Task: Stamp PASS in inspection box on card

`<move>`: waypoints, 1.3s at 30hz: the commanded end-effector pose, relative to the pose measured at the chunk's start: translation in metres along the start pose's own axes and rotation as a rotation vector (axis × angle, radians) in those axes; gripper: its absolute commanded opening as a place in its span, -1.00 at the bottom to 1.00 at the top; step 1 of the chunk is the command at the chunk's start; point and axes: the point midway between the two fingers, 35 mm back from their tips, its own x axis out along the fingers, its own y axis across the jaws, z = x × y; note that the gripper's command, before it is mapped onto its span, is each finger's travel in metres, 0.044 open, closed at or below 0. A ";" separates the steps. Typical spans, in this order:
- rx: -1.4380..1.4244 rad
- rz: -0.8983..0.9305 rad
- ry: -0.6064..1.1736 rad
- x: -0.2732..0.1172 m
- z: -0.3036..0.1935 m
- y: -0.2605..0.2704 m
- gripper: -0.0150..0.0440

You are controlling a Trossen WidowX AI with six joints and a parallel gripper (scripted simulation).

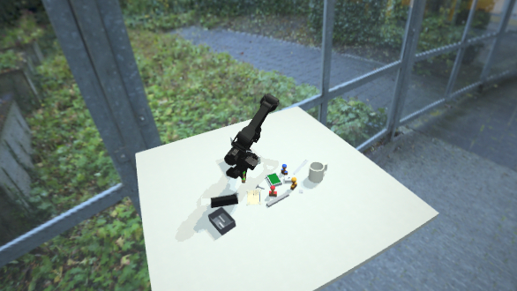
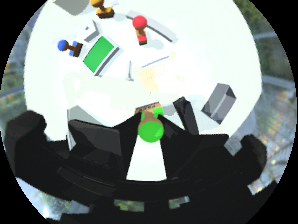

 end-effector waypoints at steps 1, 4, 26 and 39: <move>-0.008 -0.002 0.005 0.000 -0.022 0.006 -0.49; -0.009 0.001 0.004 0.002 -0.036 0.012 -0.49; -0.009 0.001 0.003 0.032 -0.037 0.011 -0.49; -0.010 0.001 0.002 0.054 -0.037 0.012 -0.49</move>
